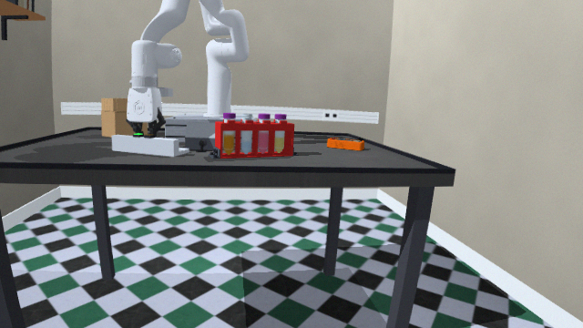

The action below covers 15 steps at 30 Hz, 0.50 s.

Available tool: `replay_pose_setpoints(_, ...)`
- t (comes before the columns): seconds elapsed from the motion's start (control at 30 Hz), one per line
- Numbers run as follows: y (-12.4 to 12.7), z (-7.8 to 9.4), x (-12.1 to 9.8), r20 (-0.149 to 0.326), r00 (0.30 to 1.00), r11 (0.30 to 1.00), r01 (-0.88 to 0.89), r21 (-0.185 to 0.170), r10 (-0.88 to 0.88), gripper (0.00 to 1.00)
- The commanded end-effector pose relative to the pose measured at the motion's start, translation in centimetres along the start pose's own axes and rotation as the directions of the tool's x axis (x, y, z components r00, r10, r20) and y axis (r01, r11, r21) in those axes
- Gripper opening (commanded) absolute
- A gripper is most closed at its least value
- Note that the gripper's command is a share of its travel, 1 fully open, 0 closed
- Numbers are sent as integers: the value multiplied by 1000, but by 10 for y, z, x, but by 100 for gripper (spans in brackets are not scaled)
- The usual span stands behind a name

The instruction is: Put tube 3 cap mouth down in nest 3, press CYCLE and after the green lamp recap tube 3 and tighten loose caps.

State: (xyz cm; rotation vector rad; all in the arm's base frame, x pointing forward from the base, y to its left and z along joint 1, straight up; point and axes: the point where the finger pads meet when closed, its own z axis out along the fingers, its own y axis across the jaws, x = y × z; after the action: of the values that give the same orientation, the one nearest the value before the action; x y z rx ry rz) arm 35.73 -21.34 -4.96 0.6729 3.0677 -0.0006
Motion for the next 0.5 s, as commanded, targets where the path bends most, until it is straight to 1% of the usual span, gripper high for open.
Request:
replay_pose_setpoints(0.0,0,-1,-2,4,1000,1000,0,8,0,46)
replay_pose_setpoints(0.03,0,-1,-2,4,1000,1000,0,8,0,46)
replay_pose_setpoints(0.07,0,-1,-2,4,1000,1000,0,8,0,0)
replay_pose_setpoints(0.47,0,-1,-2,4,1000,1000,0,8,0,0)
